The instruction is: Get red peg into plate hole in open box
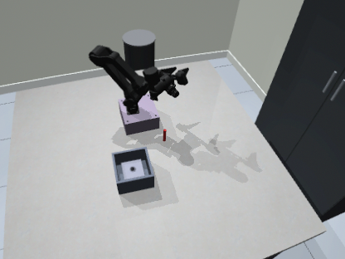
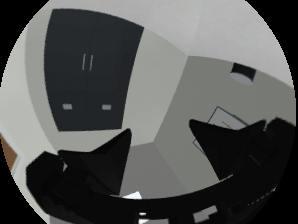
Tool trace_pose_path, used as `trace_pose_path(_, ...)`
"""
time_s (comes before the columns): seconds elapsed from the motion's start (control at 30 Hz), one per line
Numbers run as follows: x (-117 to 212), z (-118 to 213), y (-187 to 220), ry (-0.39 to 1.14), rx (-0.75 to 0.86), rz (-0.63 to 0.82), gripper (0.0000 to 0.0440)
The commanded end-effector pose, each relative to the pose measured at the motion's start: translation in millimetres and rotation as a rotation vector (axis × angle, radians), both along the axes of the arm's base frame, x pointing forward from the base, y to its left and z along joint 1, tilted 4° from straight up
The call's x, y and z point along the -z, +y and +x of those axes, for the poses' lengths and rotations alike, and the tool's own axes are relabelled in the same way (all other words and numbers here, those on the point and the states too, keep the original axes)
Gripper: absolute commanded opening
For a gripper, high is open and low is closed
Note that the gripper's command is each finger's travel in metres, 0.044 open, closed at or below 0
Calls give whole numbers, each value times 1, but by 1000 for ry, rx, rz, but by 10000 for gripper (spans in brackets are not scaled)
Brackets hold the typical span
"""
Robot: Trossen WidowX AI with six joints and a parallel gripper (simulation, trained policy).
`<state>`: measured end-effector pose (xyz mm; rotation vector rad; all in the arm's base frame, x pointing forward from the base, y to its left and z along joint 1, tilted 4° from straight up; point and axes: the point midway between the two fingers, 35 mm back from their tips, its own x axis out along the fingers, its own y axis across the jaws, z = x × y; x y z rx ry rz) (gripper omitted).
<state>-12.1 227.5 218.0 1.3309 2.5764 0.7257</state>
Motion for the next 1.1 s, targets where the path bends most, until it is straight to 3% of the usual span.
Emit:
trace_pose_path(0.0, -2, 7, 5, 0, 35, 1, 402)
trace_pose_path(0.23, -15, 52, 29, -70, 268, 27, 440)
trace_pose_path(0.57, -28, 119, 46, -231, 578, -7, 440)
trace_pose_path(1.07, -18, 209, 29, -465, 936, -309, 440)
